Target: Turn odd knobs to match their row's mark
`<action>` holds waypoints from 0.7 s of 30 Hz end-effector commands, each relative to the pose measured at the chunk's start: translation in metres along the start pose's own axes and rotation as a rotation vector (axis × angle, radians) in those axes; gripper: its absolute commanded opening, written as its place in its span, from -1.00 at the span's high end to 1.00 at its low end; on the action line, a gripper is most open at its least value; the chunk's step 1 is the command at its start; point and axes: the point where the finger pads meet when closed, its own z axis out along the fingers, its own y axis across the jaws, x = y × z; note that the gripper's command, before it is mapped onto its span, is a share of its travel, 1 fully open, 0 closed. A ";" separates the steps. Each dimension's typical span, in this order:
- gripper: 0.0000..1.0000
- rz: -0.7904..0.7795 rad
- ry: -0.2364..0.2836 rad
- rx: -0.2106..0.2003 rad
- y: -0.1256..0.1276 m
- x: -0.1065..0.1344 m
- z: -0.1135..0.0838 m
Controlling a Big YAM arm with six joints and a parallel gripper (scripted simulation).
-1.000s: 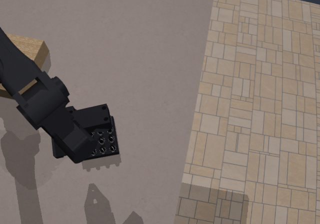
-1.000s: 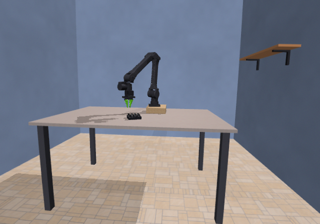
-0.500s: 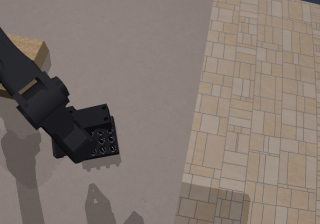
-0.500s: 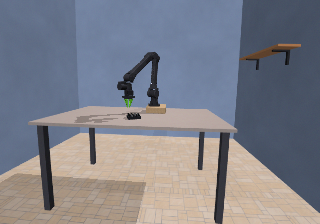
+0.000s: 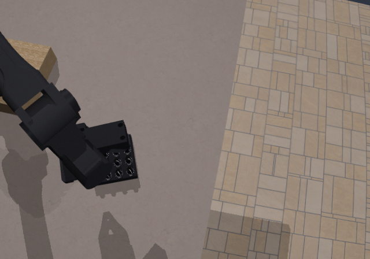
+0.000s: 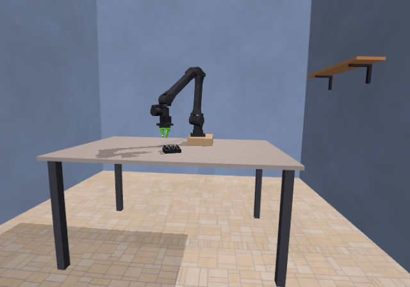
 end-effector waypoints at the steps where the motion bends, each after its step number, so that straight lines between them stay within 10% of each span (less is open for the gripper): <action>1: 0.62 -0.019 -0.040 0.052 -0.024 -0.020 -0.014; 21: 0.62 -0.019 -0.024 0.026 -0.013 -0.012 0.015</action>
